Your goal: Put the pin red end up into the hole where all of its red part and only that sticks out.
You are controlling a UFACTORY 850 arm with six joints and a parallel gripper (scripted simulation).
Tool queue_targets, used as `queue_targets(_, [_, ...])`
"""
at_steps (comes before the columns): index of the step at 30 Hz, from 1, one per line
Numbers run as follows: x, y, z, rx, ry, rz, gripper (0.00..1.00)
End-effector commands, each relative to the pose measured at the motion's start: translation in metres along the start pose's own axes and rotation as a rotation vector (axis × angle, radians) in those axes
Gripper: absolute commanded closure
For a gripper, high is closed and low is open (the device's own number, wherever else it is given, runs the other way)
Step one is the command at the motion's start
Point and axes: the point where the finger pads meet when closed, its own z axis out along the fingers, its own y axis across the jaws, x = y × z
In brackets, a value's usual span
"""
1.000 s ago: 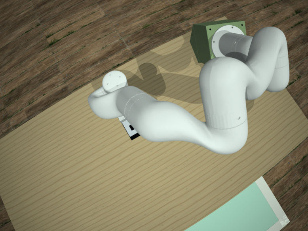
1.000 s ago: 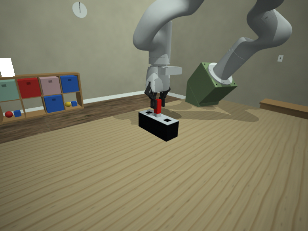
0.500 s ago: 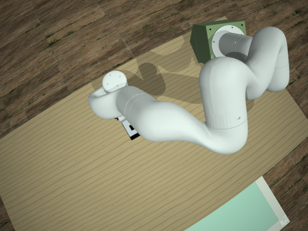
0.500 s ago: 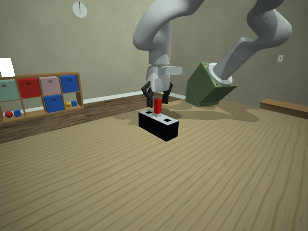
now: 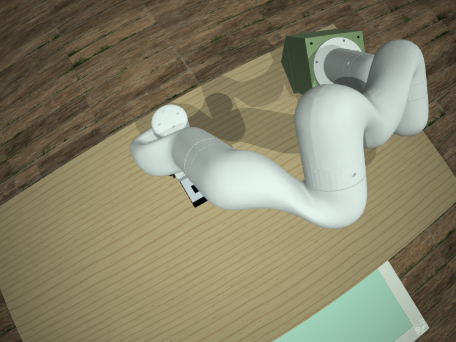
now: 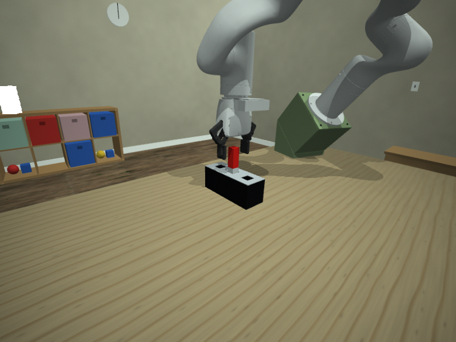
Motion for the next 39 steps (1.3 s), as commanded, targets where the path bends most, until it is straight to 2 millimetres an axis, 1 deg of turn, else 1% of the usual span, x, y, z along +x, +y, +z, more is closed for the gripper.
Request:
queue_targets(1, [0.000, 0.001, -0.001, -0.002, 0.000, 0.000, 0.00])
queue_targets(17, [0.000, 0.001, -0.001, -0.002, 0.000, 0.000, 0.00])
queue_targets(18, [0.000, 0.001, -0.013, -0.002, 0.000, 0.000, 0.00])
queue_targets(34, [0.000, 0.001, -0.013, -0.002, 0.000, 0.000, 0.00])
queue_targets(35, [0.000, 0.001, -0.025, -0.001, 0.000, 0.000, 0.00])
queue_targets(39, [0.000, 0.001, -0.025, -0.001, 0.000, 0.000, 0.00])
